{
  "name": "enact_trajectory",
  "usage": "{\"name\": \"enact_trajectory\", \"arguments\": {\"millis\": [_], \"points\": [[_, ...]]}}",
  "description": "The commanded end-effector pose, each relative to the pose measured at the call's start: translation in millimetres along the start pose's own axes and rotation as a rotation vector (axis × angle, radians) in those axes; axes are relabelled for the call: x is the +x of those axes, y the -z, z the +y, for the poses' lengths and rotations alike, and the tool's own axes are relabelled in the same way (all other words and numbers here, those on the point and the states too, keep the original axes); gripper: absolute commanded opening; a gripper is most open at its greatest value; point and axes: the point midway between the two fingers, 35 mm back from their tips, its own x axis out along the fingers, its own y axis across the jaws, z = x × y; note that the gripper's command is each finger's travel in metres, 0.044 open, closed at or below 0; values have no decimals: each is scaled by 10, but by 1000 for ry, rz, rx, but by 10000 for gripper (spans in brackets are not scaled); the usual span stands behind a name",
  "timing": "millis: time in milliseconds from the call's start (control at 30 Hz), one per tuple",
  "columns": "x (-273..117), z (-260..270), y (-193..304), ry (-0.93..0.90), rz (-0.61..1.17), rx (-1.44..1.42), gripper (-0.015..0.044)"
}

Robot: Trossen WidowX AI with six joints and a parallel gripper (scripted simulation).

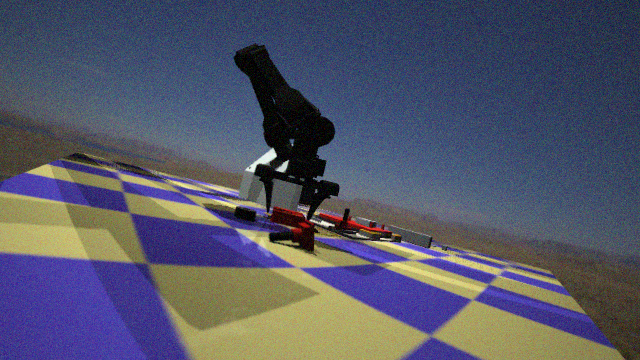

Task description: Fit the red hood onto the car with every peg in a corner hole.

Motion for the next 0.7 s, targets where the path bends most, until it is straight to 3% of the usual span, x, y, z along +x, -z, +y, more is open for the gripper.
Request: {"name": "enact_trajectory", "arguments": {"millis": [0,333,667], "points": [[-4,0,-2,0,0,1,361],[-4,0,-2,0,0,1,275],[-154,2,-3,-1,-1,0,12]]}}
